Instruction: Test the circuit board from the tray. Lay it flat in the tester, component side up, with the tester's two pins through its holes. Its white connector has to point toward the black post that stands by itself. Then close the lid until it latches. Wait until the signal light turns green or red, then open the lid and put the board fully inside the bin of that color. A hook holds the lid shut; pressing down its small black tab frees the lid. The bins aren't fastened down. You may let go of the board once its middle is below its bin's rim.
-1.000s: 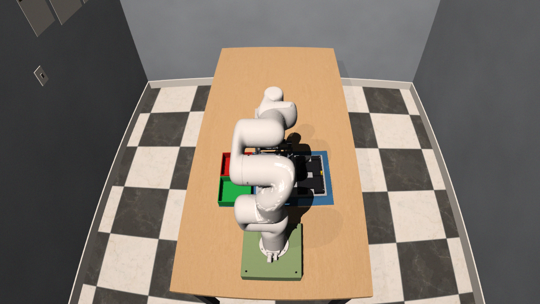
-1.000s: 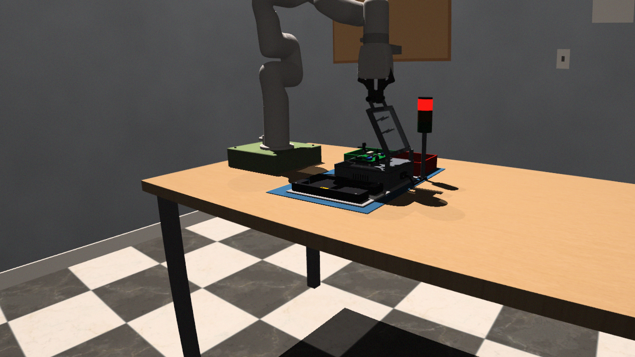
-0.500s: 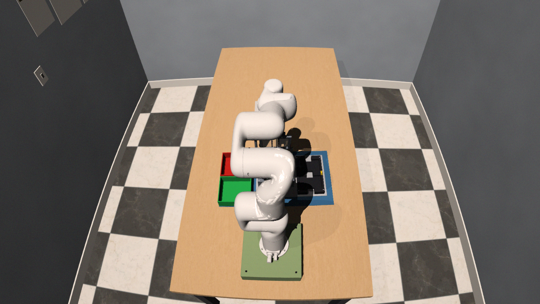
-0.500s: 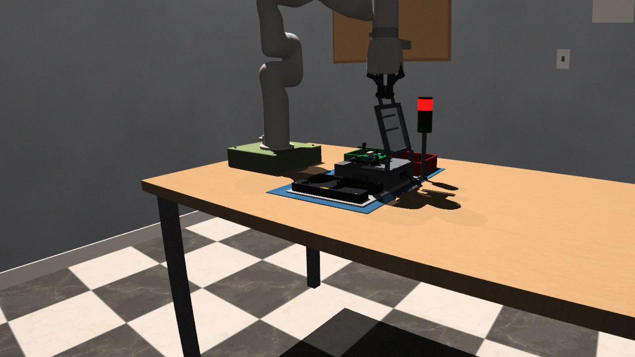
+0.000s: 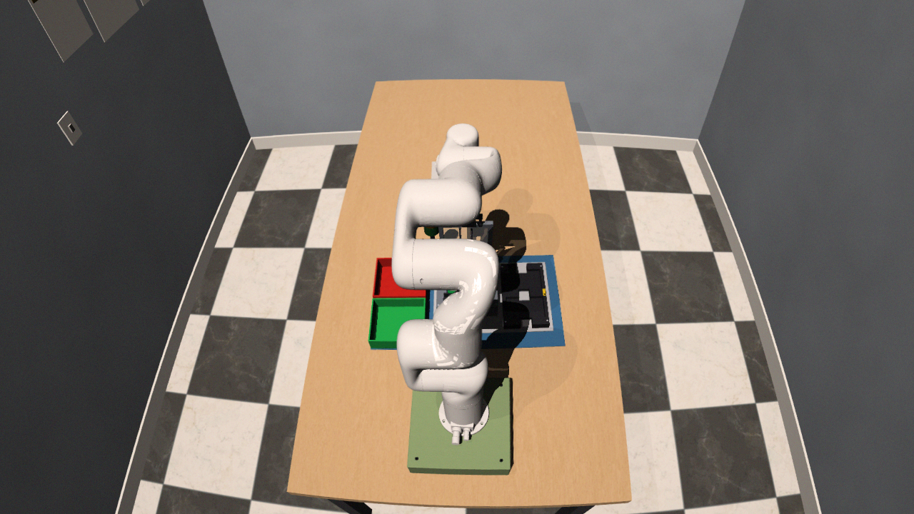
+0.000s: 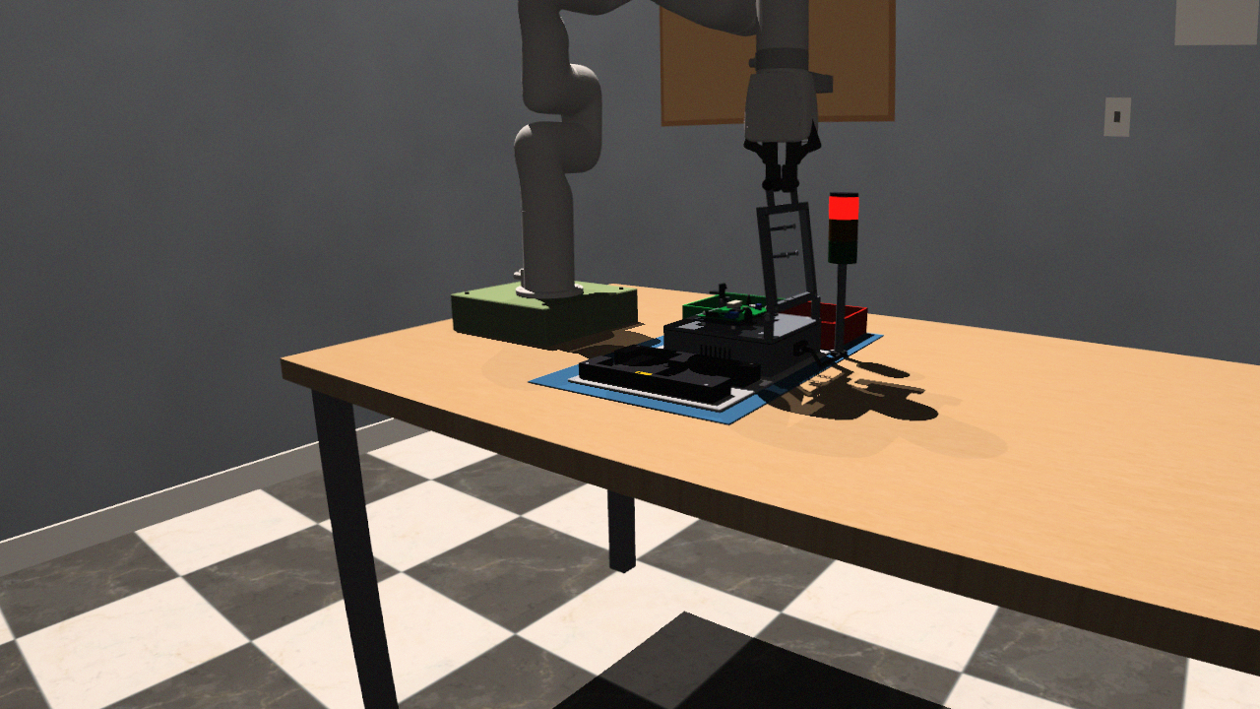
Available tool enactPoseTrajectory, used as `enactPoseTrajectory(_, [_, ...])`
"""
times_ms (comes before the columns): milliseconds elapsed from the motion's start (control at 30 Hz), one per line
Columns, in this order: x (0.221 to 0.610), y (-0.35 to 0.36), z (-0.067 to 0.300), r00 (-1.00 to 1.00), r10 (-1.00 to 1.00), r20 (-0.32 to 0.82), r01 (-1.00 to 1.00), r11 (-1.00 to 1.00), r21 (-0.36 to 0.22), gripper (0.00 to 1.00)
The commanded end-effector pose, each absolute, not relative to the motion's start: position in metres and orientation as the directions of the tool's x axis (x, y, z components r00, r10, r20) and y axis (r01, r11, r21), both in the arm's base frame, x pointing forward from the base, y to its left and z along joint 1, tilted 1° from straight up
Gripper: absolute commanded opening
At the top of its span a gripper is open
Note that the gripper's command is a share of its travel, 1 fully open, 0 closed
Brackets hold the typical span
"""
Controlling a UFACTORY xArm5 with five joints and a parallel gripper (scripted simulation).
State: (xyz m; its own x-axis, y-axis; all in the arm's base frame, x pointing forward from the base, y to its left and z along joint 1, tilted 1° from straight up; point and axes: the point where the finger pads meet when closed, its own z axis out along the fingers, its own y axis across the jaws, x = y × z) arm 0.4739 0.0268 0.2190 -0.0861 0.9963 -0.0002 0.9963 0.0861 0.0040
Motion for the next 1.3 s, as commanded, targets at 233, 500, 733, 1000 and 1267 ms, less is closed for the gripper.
enactPoseTrajectory(233, [0.4757,0.027,0.2208,-0.086,0.996,0.0,0.996,0.086,0.008,0.28])
enactPoseTrajectory(500, [0.4757,0.027,0.2208,-0.086,0.996,0.0,0.996,0.086,0.008,0.28])
enactPoseTrajectory(733, [0.4757,0.027,0.2208,-0.086,0.996,0.0,0.996,0.086,0.008,0.28])
enactPoseTrajectory(1000, [0.4757,0.027,0.2208,-0.086,0.996,0.0,0.996,0.086,0.008,0.28])
enactPoseTrajectory(1267, [0.4757,0.027,0.2208,-0.086,0.996,0.0,0.996,0.086,0.008,0.28])
